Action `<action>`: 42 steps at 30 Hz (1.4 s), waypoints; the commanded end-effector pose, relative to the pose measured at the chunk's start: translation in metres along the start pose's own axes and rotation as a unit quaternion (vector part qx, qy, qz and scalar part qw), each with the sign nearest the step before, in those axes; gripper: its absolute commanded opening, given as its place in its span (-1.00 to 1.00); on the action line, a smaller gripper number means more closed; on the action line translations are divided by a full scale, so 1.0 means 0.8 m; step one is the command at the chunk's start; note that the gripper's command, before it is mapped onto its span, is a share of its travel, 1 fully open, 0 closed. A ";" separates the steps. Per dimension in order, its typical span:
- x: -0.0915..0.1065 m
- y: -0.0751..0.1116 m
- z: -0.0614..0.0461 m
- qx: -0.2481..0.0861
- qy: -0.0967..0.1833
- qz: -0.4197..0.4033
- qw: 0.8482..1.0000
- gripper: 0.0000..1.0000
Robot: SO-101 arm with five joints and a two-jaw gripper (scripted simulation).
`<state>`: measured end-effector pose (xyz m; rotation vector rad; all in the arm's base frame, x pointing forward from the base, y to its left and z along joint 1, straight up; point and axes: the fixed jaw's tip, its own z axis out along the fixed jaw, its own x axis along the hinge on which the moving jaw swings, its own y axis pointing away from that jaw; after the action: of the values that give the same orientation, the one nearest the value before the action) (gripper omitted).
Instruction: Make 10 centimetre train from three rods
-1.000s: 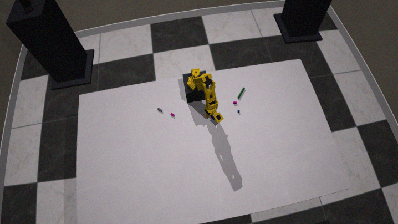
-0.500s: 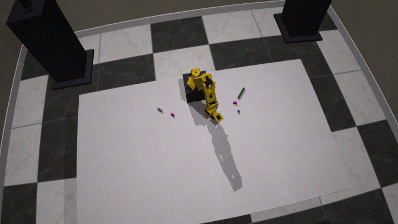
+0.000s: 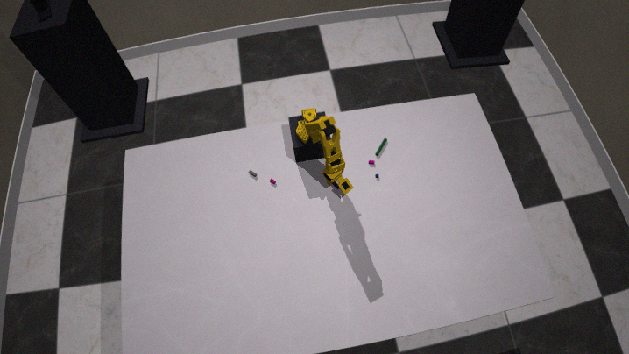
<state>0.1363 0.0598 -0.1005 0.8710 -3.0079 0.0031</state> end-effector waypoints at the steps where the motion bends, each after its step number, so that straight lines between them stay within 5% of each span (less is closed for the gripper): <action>1: -0.001 0.002 0.002 0.000 -0.001 -0.002 1.000 -0.82; 42: -0.001 0.002 0.002 0.000 -0.001 -0.002 1.000 -1.00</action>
<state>0.1363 0.0598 -0.1005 0.8710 -3.0079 0.0031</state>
